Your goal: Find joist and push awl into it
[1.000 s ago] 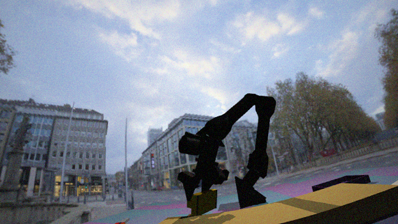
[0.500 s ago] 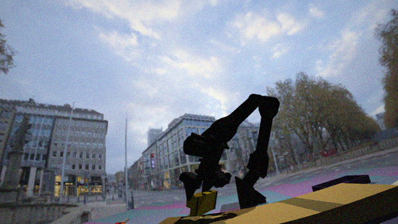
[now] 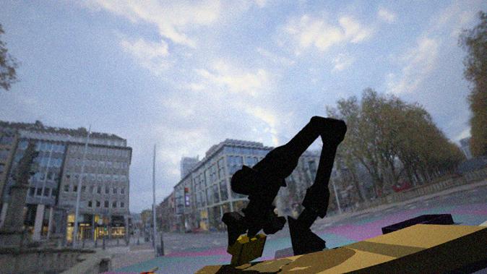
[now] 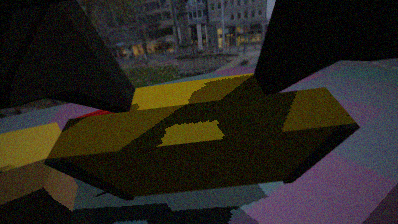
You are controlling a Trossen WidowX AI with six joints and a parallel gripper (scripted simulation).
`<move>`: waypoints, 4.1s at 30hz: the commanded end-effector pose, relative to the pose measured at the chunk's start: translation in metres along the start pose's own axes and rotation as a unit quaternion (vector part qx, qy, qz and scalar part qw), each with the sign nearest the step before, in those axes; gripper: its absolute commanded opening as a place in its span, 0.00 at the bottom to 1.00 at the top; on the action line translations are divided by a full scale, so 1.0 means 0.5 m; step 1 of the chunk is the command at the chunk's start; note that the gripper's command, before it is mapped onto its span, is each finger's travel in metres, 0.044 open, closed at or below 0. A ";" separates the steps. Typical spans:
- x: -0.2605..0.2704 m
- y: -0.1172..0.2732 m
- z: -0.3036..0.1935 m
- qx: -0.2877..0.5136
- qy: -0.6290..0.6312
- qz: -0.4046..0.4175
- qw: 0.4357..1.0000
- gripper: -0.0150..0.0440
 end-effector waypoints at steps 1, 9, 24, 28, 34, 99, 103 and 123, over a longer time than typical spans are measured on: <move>-0.001 0.004 0.000 0.016 -0.002 -0.004 1.000 0.25; -0.001 0.003 0.006 0.039 -0.002 -0.003 0.999 0.25; 0.000 0.001 0.020 0.097 -0.003 -0.005 0.995 0.25; 0.000 0.001 0.022 0.106 -0.003 -0.006 0.994 0.25; 0.000 -0.001 0.026 0.124 -0.003 -0.005 0.992 0.25; -0.001 -0.014 0.099 0.200 0.003 -0.014 0.980 0.74; 0.001 -0.013 0.105 0.200 0.003 -0.014 0.980 0.90; 0.001 -0.012 0.107 0.200 0.003 -0.014 0.980 0.90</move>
Point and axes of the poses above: the point midway between the two fingers, 35 mm back from their tips, its own y axis back along the fingers, its own x axis across the jaws, z = x × y, the point moved 3 cm from there along y, back along the fingers, and after that the axes turned 2 degrees about -y, right-handed, at the moved point
